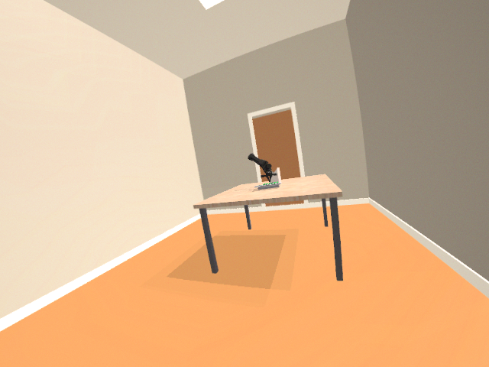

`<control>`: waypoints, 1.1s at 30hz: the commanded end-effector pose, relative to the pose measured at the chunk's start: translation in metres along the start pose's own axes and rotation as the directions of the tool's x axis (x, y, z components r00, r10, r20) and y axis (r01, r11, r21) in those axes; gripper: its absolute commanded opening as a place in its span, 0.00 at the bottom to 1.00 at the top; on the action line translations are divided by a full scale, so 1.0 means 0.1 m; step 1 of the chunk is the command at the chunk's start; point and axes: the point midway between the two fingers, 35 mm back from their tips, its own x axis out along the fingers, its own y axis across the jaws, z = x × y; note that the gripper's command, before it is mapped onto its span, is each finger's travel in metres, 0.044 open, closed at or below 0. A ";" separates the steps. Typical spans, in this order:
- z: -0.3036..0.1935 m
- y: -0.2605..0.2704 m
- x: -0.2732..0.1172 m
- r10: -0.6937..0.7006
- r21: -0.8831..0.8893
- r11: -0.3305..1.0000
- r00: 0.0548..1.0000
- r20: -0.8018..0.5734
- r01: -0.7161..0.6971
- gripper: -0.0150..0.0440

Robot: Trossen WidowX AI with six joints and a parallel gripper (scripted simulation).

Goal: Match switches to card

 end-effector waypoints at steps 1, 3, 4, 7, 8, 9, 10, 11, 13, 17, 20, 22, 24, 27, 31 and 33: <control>0.00 0.00 0.00 -0.003 -0.004 1.000 1.000 0.001 0.003 0.25; 0.00 0.00 0.01 -0.003 -0.004 1.000 1.000 0.001 0.003 0.25; 0.00 0.00 0.01 -0.003 -0.004 1.000 1.000 0.001 0.003 0.25; 0.00 0.00 0.01 -0.003 -0.004 1.000 1.000 0.001 0.003 0.25; 0.00 0.00 0.01 -0.003 -0.004 1.000 1.000 0.001 0.003 0.25; 0.00 0.00 0.02 -0.003 -0.004 1.000 1.000 0.001 0.003 0.25; 0.00 0.00 0.02 -0.003 -0.004 1.000 1.000 0.001 0.003 0.25; 0.00 0.00 0.02 -0.003 -0.004 1.000 1.000 0.001 0.003 0.25; 0.00 0.00 0.02 -0.003 -0.004 1.000 1.000 0.001 0.003 0.25; 0.00 0.00 0.03 -0.003 -0.004 1.000 1.000 0.001 0.003 0.25; 0.00 0.00 0.03 -0.003 -0.004 1.000 1.000 0.001 0.003 0.25; 0.00 0.00 0.03 -0.003 -0.004 1.000 1.000 0.001 0.003 0.25; 0.00 0.00 0.04 -0.003 -0.004 1.000 1.000 0.001 0.003 0.25; 0.00 0.00 0.04 -0.003 -0.004 1.000 1.000 0.001 0.003 0.25; 0.00 0.00 0.04 -0.003 -0.004 1.000 1.000 0.001 0.003 0.25; 0.00 0.00 0.05 -0.003 -0.004 1.000 1.000 0.001 0.003 0.25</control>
